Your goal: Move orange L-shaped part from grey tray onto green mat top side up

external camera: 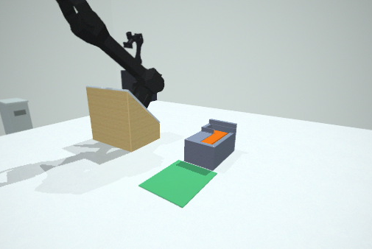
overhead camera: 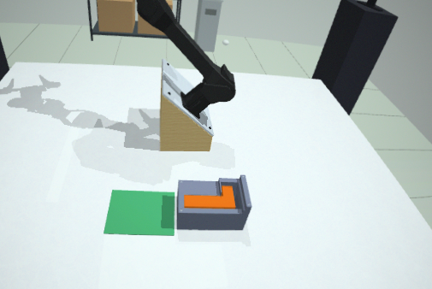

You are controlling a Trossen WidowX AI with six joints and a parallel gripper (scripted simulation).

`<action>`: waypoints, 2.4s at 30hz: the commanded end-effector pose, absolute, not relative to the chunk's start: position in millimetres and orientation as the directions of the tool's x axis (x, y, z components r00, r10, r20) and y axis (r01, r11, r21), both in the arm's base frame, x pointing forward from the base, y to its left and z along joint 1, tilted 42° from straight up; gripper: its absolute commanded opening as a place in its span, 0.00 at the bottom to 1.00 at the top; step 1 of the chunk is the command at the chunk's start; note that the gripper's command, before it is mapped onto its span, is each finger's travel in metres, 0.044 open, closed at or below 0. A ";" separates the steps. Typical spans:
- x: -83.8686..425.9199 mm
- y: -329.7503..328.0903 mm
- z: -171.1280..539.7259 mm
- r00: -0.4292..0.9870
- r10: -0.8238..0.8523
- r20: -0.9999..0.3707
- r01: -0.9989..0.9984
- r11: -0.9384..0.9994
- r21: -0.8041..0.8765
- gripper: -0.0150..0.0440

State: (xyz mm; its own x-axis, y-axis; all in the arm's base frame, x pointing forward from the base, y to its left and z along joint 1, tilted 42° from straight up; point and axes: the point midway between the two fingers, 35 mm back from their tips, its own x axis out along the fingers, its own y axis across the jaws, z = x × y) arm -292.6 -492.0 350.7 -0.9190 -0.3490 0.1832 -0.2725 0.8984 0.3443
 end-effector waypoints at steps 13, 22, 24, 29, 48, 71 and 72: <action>-298.2 -372.3 497.0 -0.849 -0.189 0.493 -0.219 0.976 -0.004 0.56; -275.3 -237.4 589.6 -0.725 0.091 0.683 -0.174 0.935 -0.309 0.56; -257.7 -212.9 606.9 -0.668 0.129 0.733 -0.219 0.907 -0.359 0.56; -221.7 -138.1 638.3 -0.539 0.289 0.791 -0.250 0.842 -0.478 0.56; -19.6 82.5 645.8 0.097 0.714 0.694 -0.471 0.647 -0.600 0.56; 290.3 138.0 397.7 0.681 0.697 -0.224 -0.728 0.677 -0.104 0.56; 298.8 132.5 382.3 0.679 0.684 -0.266 -0.722 0.688 -0.076 0.56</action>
State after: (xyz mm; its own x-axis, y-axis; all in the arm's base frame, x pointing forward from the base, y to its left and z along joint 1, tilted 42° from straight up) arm 271.5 145.4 431.3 0.6833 0.7202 -0.1203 -0.7277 0.6580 -0.1935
